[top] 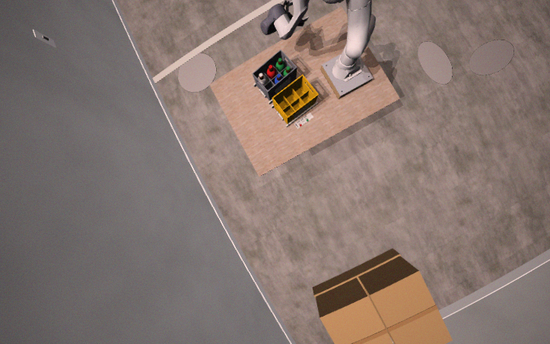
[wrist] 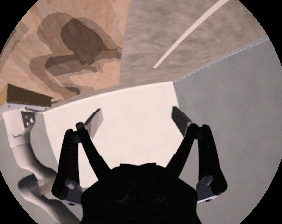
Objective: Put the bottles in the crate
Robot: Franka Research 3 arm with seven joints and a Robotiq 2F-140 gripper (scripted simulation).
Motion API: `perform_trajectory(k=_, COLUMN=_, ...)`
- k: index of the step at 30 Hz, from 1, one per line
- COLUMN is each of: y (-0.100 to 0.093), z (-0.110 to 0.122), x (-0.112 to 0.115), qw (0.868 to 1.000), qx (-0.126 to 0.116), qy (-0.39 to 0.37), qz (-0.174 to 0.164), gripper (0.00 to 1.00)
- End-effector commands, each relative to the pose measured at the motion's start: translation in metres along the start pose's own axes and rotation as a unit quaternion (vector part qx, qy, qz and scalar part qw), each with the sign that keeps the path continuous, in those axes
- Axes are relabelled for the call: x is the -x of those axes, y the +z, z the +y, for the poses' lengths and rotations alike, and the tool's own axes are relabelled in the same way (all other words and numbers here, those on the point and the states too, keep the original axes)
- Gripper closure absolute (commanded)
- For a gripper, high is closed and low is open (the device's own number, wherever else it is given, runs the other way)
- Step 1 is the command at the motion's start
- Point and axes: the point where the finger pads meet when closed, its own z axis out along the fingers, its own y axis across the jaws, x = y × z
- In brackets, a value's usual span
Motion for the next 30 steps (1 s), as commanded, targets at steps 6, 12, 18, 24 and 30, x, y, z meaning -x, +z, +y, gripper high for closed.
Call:
perform_trajectory(k=6, y=-0.008, z=0.004, x=0.018, qw=1.0, qx=0.0, qy=0.0, qz=0.0, gripper=0.62)
perform_trajectory(k=12, y=-0.019, z=0.01, x=0.045, qw=1.0, qx=0.0, qy=0.0, qz=0.0, gripper=0.62)
perform_trajectory(k=18, y=-0.028, z=0.015, x=0.068, qw=1.0, qx=0.0, qy=0.0, qz=0.0, gripper=0.62)
perform_trajectory(k=24, y=-0.038, z=0.02, x=0.09, qw=1.0, qx=0.0, qy=0.0, qz=0.0, gripper=0.62)
perform_trajectory(k=30, y=-0.049, z=0.026, x=0.118, qw=1.0, qx=0.0, qy=0.0, qz=0.0, gripper=0.62)
